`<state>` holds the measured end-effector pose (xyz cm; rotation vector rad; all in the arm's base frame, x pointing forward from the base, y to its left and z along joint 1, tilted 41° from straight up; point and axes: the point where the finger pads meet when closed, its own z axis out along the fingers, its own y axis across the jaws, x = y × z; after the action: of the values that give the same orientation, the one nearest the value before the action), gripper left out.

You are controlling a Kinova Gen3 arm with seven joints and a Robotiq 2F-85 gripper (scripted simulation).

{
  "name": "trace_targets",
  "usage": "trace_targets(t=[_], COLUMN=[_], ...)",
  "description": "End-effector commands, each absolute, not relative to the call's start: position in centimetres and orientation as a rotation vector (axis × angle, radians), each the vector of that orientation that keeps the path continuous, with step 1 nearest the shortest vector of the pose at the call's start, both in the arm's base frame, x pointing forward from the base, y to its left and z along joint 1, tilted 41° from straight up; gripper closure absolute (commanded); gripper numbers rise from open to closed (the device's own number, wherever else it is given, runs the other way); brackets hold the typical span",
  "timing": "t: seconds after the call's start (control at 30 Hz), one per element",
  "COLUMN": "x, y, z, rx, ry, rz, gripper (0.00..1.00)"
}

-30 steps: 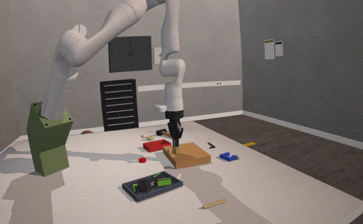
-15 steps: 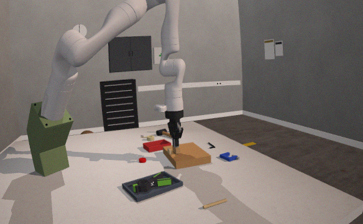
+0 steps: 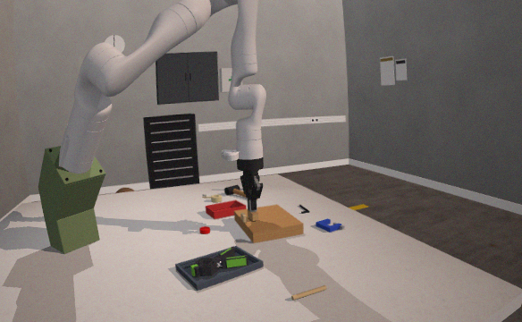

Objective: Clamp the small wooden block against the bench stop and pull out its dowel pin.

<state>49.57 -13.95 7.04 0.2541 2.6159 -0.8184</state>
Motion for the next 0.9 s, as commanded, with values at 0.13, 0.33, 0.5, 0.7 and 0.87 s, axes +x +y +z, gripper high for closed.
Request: trace_targets(t=[0.13, 0.33, 0.5, 0.7, 0.87], x=[49.21, 49.11, 49.13, 49.06, 48.99], y=[-13.97, -13.87, -13.66, -13.55, -13.42], z=[7.0, 6.87, 6.7, 6.59, 6.46], rx=[0.273, 0.278, 0.281, 0.284, 0.289], ry=[2.614, 2.613, 2.611, 2.61, 2.608], rz=[-0.822, -0.821, -0.814, -0.812, -0.81], gripper=[0.9, 0.9, 0.9, 0.9, 0.9])
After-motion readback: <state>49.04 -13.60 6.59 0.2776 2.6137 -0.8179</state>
